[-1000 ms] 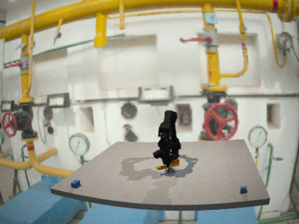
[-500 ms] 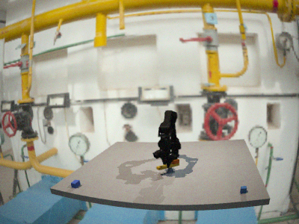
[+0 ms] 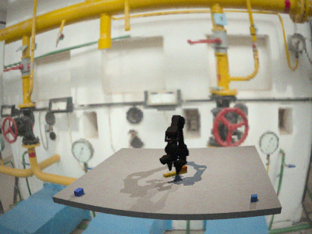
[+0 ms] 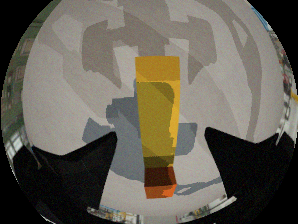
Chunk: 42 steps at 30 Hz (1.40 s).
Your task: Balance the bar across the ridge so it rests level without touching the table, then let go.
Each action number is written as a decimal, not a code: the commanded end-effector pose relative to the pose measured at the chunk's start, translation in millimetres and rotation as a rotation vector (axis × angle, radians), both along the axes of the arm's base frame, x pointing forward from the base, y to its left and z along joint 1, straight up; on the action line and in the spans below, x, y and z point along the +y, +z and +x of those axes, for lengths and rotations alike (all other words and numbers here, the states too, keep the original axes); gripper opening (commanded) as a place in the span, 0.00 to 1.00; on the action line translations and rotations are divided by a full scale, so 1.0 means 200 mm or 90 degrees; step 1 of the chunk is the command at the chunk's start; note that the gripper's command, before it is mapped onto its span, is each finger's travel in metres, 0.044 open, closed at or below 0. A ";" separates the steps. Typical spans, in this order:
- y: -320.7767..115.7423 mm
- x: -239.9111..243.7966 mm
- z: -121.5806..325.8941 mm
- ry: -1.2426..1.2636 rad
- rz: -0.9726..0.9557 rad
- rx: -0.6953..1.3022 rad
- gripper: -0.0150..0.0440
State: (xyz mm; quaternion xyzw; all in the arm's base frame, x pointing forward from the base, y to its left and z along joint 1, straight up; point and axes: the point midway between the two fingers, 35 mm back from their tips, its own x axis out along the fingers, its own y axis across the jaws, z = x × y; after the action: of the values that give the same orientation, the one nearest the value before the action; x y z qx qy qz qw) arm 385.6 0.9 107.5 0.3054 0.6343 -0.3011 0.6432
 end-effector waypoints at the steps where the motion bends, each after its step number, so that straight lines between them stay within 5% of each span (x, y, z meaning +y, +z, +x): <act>1: 0.19 0.00 0.03 0.000 0.000 -0.020 1.00; 7: 0.44 0.00 -0.01 0.000 0.000 -0.020 1.00; 42: 0.44 0.00 -0.01 0.000 0.000 -0.020 1.00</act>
State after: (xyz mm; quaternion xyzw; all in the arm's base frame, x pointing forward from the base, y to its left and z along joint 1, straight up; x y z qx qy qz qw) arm 383.9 1.0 194.2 0.3097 0.6249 -0.2964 0.6524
